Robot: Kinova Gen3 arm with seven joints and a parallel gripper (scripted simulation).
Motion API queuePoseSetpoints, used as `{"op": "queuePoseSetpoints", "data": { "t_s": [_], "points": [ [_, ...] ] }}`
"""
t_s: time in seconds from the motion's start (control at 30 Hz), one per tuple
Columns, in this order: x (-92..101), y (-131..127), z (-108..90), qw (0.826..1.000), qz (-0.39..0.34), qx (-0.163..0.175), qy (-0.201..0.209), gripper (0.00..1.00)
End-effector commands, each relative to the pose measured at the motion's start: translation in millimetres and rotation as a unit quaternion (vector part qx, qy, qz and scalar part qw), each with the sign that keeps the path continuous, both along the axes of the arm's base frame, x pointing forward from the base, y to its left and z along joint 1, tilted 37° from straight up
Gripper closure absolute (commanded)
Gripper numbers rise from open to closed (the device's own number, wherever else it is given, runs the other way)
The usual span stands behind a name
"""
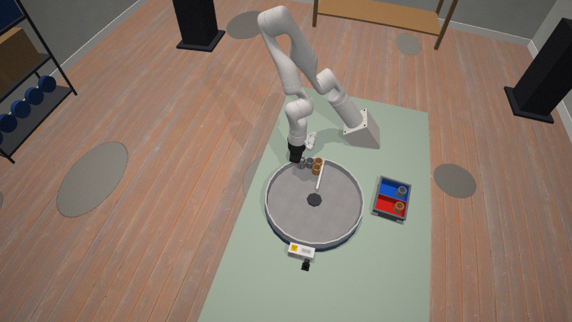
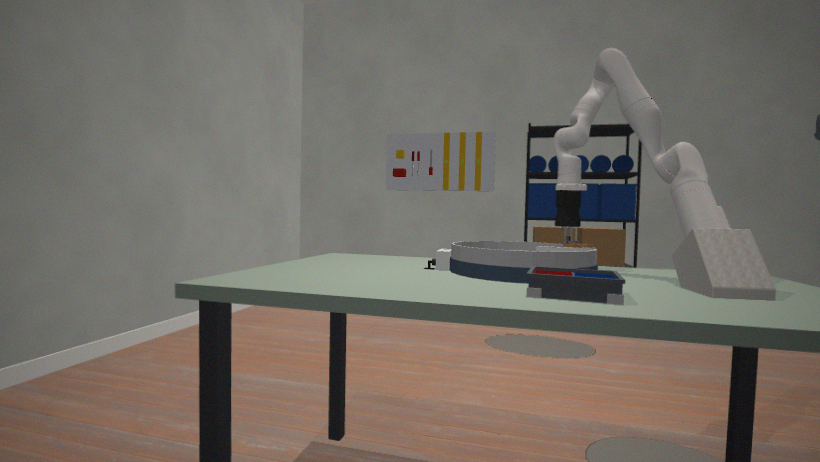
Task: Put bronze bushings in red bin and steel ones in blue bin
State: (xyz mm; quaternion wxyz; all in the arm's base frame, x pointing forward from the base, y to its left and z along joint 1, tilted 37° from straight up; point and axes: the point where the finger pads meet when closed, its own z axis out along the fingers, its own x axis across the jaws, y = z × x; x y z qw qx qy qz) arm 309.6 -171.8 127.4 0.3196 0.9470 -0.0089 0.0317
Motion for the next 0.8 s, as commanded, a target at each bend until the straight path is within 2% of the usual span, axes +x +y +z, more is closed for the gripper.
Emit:
{"op": "queuePoseSetpoints", "data": {
  "t_s": [0.0, 0.77],
  "points": [
    [0.3, 0.7, 0.6, 1.0, 0.0, 0.0, 0.0, 1.0],
    [0.0, 4.7, 5.9, 1.0, 0.0, 0.0, 0.0, 1.0]
  ]
}}
